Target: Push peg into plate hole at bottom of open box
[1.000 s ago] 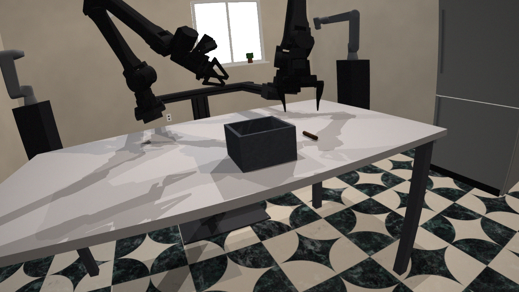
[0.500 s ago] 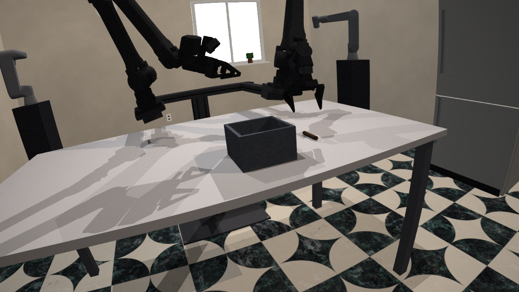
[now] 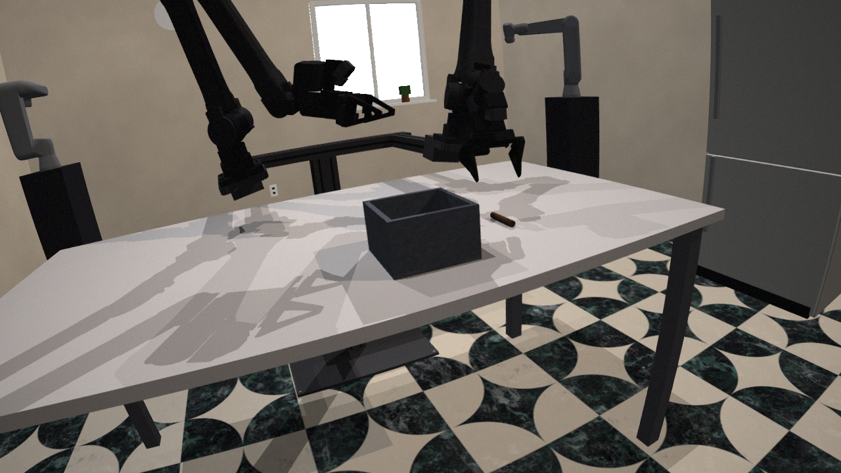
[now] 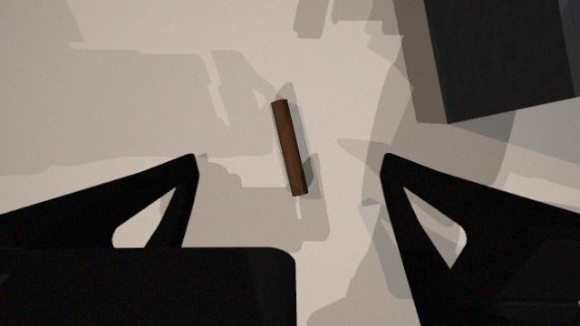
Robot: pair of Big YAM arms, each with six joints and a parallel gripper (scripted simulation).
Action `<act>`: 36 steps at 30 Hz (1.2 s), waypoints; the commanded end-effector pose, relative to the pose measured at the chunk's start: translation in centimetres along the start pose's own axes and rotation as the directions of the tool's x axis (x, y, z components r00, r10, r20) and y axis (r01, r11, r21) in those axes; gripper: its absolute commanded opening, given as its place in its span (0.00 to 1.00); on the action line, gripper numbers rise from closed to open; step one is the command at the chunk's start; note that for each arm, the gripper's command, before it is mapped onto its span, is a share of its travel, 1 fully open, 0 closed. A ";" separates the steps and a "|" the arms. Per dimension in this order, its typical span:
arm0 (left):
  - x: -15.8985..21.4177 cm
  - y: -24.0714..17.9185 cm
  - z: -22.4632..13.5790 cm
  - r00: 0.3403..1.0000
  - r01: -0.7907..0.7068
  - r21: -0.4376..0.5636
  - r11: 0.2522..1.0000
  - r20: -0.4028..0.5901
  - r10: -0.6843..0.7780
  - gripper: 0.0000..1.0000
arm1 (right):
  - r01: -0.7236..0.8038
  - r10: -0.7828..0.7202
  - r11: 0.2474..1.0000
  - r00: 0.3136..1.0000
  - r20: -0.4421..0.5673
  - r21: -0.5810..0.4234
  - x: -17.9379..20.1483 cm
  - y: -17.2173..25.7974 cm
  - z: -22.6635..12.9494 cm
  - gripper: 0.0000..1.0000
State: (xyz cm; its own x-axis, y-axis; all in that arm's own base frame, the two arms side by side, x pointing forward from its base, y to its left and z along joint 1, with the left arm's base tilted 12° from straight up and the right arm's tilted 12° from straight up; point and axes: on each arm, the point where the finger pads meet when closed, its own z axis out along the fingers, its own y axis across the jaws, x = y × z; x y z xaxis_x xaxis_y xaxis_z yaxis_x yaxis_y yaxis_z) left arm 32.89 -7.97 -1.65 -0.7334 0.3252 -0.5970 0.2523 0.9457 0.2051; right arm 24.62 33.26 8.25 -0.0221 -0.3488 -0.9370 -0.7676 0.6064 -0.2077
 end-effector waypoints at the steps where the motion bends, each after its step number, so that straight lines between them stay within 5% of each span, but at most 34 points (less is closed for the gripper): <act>1: -2.6 0.1 0.6 0.999 0.036 -0.005 0.999 0.040 -0.035 0.89 | -0.015 0.015 1.000 0.998 0.062 -0.002 -2.1 0.4 0.4 1.00; 5: -2.2 0.3 1.6 0.997 0.064 -0.005 0.998 -0.041 -0.065 0.43 | -0.015 0.015 1.000 0.998 0.062 -0.002 -2.1 0.4 0.4 1.00; 8: -2.3 0.2 2.0 0.995 0.073 -0.004 0.997 -0.074 -0.073 0.37 | -0.018 0.018 1.000 0.998 0.060 0.006 -2.0 -0.1 0.5 1.00; 12: -2.7 0.0 5.0 0.948 0.116 -0.013 0.993 -0.298 -0.115 0.37 | -0.018 0.018 1.000 0.998 0.060 0.006 -2.0 -0.1 0.5 1.00; 20: -3.5 -0.1 8.3 0.739 0.173 -0.077 0.982 -0.649 -0.181 0.37 | -0.018 0.018 1.000 0.998 0.060 0.006 -2.0 -0.1 0.5 1.00; 24: -3.7 -0.1 8.6 0.686 0.180 -0.095 0.979 -0.701 -0.194 0.37 | -0.018 0.018 1.000 0.998 0.060 0.006 -2.0 -0.1 0.5 1.00; 32: -2.1 1.0 8.9 0.462 0.186 -0.120 0.975 -0.865 -0.195 0.37 | -0.018 0.018 1.000 0.998 0.060 0.006 -2.0 -0.1 0.5 1.00; 36: -1.2 1.3 9.3 0.428 0.204 -0.125 0.971 -0.881 -0.203 0.37 | -0.018 0.018 1.000 0.998 0.060 0.006 -2.0 -0.1 0.5 1.00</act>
State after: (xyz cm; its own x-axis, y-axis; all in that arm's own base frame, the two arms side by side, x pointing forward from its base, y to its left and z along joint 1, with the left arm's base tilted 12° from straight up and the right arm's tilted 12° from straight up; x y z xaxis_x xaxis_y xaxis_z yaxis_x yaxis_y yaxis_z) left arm 39.34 -7.81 -7.98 -0.9294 -0.0182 0.3687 0.0485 0.9841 0.1708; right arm 24.62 33.26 8.26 -0.0229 -0.3475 -0.9374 -0.7674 0.6071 -0.2063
